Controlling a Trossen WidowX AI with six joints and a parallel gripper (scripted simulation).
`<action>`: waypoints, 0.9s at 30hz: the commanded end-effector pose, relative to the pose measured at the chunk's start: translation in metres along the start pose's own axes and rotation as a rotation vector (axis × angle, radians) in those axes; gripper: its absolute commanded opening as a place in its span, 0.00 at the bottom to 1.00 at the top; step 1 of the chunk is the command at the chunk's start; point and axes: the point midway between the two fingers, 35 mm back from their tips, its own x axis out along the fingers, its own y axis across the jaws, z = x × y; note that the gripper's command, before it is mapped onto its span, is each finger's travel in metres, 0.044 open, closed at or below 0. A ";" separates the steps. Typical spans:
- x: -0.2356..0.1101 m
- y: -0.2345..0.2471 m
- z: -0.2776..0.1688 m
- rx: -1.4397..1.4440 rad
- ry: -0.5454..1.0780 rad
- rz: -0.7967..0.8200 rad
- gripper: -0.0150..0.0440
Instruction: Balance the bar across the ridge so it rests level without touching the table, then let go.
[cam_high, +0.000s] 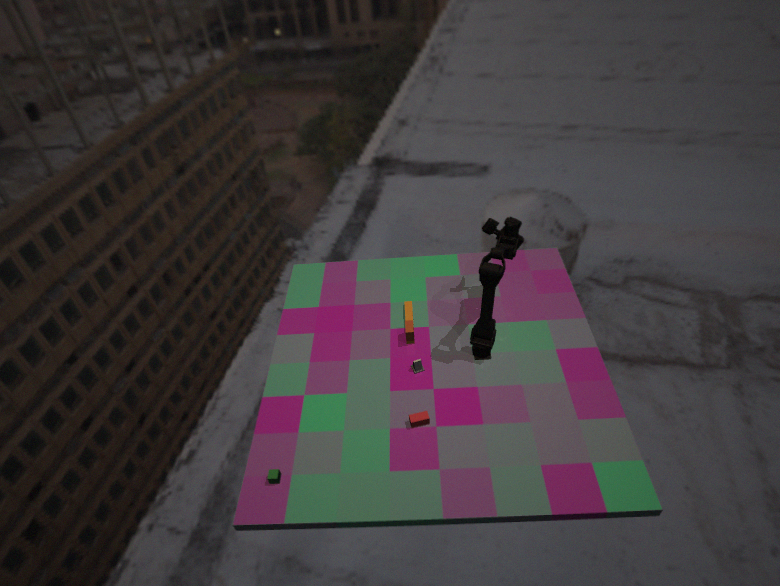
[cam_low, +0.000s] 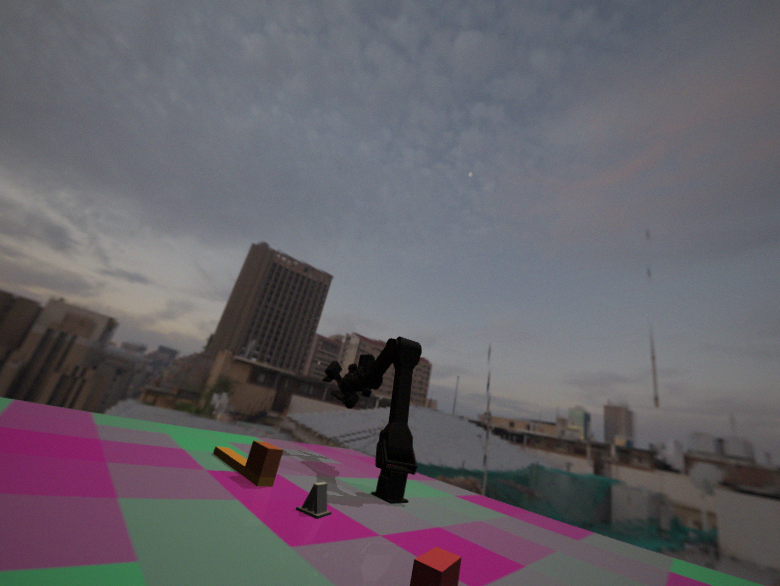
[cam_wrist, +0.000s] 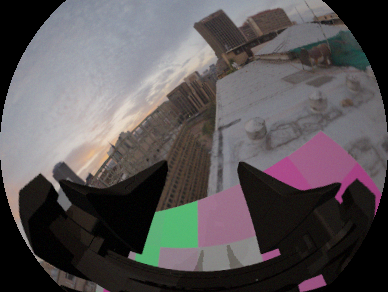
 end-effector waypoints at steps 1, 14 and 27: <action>0.009 0.021 -0.015 0.017 0.052 0.010 0.79; 0.027 0.080 -0.082 0.090 0.274 0.004 0.79; 0.023 0.137 -0.154 0.133 0.505 -0.032 0.79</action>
